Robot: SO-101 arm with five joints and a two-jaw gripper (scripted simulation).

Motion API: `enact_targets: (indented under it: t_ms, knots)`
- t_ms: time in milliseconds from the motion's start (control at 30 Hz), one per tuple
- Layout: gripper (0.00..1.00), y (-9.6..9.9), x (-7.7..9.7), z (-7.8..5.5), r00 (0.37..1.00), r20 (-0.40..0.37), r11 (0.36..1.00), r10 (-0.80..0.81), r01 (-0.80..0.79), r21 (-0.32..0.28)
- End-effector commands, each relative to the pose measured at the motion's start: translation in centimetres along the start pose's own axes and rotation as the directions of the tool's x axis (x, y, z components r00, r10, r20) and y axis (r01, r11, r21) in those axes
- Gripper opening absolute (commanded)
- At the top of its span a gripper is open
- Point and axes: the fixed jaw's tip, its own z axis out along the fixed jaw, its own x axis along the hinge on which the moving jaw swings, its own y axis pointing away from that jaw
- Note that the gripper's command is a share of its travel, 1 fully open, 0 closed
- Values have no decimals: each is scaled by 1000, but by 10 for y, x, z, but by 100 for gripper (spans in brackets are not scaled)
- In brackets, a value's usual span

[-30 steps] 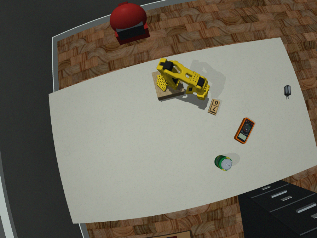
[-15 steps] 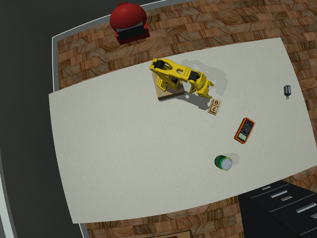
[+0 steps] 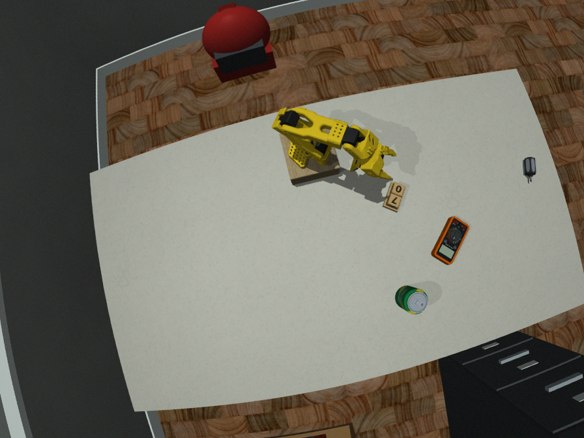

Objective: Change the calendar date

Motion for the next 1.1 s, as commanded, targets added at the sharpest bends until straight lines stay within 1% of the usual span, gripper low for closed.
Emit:
enact_targets:
  t_ms: [0,267,333,467,600,733,833,900,1067]
  knots:
    - [35,-2,-3,0,1000,14,1000,-4,4,9]
    - [35,-1,0,0,997,27,997,77,-78,5]
    - [35,-1,0,0,997,27,997,77,-78,5]
    - [35,0,2,1,987,39,988,156,-156,-1]
    - [35,1,5,2,965,54,966,258,-258,-12]
    - [35,2,9,3,923,69,926,378,-377,-28]
    - [35,3,13,5,876,79,880,475,-473,-45]
    - [35,3,13,5,876,79,880,475,-473,-45]
    - [35,5,18,8,767,89,772,636,-631,-81]
